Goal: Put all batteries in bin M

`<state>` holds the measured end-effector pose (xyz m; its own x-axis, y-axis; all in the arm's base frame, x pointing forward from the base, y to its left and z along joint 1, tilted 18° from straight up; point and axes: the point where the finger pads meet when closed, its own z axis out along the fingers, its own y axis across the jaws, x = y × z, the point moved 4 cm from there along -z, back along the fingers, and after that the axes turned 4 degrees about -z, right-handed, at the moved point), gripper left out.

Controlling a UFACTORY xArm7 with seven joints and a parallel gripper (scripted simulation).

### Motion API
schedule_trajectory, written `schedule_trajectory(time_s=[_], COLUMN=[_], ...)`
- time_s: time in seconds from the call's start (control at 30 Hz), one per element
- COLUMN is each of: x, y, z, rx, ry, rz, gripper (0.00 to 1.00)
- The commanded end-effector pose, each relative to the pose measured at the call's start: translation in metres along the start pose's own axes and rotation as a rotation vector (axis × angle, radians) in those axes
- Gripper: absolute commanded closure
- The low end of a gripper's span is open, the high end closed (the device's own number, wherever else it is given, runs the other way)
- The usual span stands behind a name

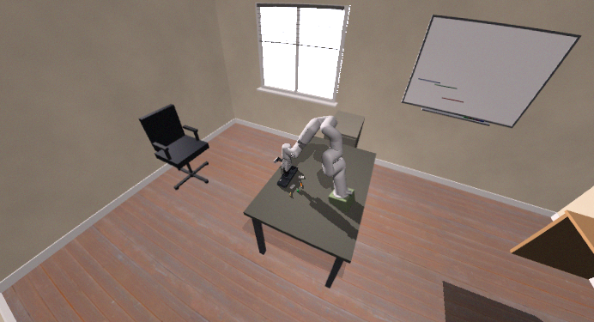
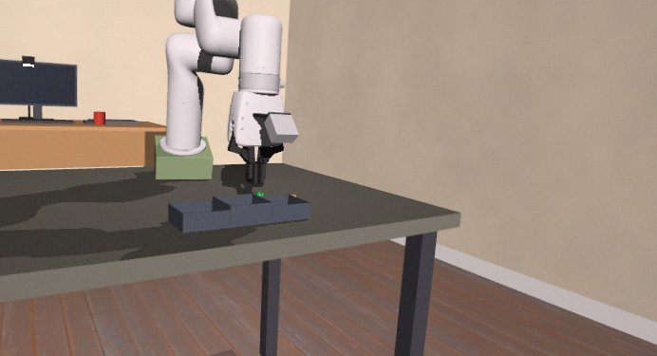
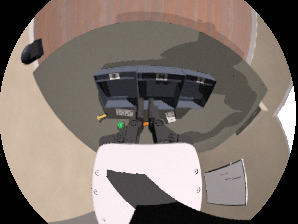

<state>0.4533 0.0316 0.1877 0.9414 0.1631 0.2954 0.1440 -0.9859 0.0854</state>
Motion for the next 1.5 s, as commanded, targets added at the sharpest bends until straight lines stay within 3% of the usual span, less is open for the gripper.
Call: schedule_trajectory(time_s=[0.0,0.23,0.47,1.2,1.47], x=[0.005,0.009,0.009,0.009,0.009], y=[-0.025,-0.059,-0.059,-0.059,-0.059], z=[-0.001,-0.001,-0.001,0.051,0.051], rx=[-0.003,-0.003,-0.003,-0.003,-0.003], ry=[0.003,0.003,0.003,0.003,0.003], rz=[0.000,0.000,0.000,0.000,0.000], gripper=[0.93,0.93,0.93,0.93,0.93])
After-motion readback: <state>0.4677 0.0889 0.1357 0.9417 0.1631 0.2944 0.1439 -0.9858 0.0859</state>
